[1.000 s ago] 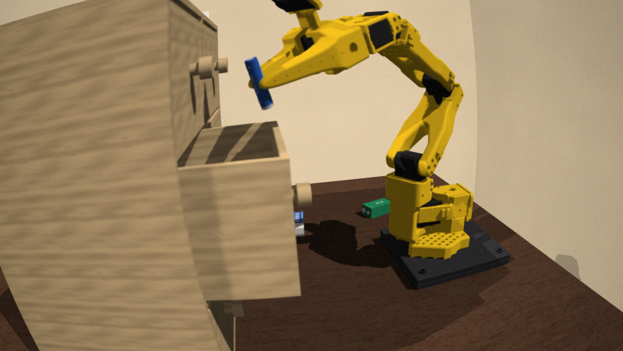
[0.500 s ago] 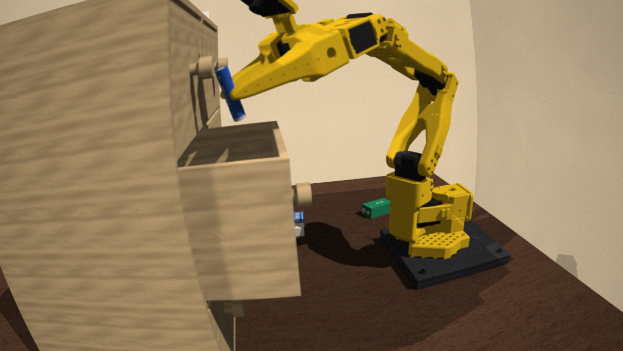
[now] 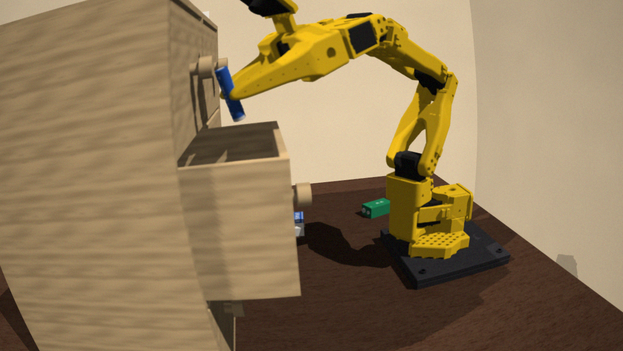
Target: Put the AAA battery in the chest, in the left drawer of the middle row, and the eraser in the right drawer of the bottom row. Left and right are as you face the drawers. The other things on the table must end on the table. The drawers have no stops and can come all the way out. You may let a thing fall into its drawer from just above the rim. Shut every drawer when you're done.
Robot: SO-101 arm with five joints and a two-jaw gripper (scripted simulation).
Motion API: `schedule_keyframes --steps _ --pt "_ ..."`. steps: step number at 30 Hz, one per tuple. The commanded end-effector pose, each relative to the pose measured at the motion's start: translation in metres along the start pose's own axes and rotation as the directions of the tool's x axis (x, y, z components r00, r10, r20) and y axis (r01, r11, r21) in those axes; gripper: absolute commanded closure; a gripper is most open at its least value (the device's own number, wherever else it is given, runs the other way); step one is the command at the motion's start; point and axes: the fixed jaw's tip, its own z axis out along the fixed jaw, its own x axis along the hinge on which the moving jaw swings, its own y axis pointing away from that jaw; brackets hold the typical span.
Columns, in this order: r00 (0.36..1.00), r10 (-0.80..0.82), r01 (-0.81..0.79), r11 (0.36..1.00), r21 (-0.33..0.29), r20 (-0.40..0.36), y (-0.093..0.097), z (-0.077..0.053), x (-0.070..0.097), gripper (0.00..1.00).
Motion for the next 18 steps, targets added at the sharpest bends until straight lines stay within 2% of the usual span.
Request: schedule_keyframes --steps 1,18 --pt "1.000 0.006 -0.006 1.000 -0.012 0.007 0.0030 0.0010 -0.0025 1.00" --pt "1.000 0.004 -0.004 1.000 -0.017 0.007 0.0045 0.0019 -0.0032 1.00"
